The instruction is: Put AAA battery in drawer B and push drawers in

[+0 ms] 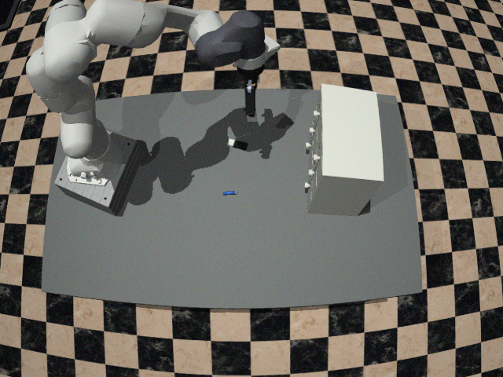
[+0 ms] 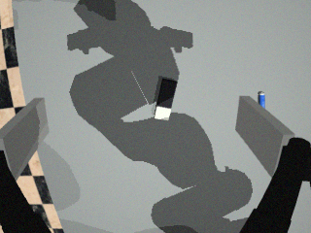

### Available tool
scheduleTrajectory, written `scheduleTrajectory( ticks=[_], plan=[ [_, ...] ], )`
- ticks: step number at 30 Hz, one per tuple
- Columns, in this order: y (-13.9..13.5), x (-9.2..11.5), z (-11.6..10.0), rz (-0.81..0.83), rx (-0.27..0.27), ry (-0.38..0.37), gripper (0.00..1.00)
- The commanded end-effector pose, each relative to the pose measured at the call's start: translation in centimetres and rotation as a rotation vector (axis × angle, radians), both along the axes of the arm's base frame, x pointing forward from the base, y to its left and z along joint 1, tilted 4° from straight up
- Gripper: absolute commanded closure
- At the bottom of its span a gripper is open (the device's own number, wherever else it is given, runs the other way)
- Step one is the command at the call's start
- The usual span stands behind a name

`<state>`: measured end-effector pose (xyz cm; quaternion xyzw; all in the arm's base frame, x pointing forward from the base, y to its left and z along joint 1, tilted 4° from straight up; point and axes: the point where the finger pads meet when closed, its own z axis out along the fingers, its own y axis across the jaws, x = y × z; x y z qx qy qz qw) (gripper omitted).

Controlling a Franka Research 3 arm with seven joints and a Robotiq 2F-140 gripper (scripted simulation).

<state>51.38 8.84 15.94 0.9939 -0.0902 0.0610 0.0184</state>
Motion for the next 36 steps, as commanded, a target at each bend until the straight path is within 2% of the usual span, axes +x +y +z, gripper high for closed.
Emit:
scheduleTrajectory(
  ticks=[1, 8, 10, 17, 25, 27, 36],
  plan=[
    [0.2, 1.3, 0.0, -0.009, -0.007, -0.085, 0.00],
    [-0.1, 2.7, -1.2, -0.006, -0.037, -0.241, 0.00],
    [-0.1, 2.7, -1.2, -0.006, -0.037, -0.241, 0.00],
    [-0.3, 3.8, -2.1, -0.003, -0.062, -0.366, 0.00],
    [-0.5, 4.8, -3.0, 0.000, -0.081, -0.473, 0.00],
    [-0.5, 4.8, -3.0, 0.000, -0.081, -0.473, 0.00],
    [-0.8, 6.0, -4.1, 0.003, -0.108, -0.616, 0.00]
  ],
)
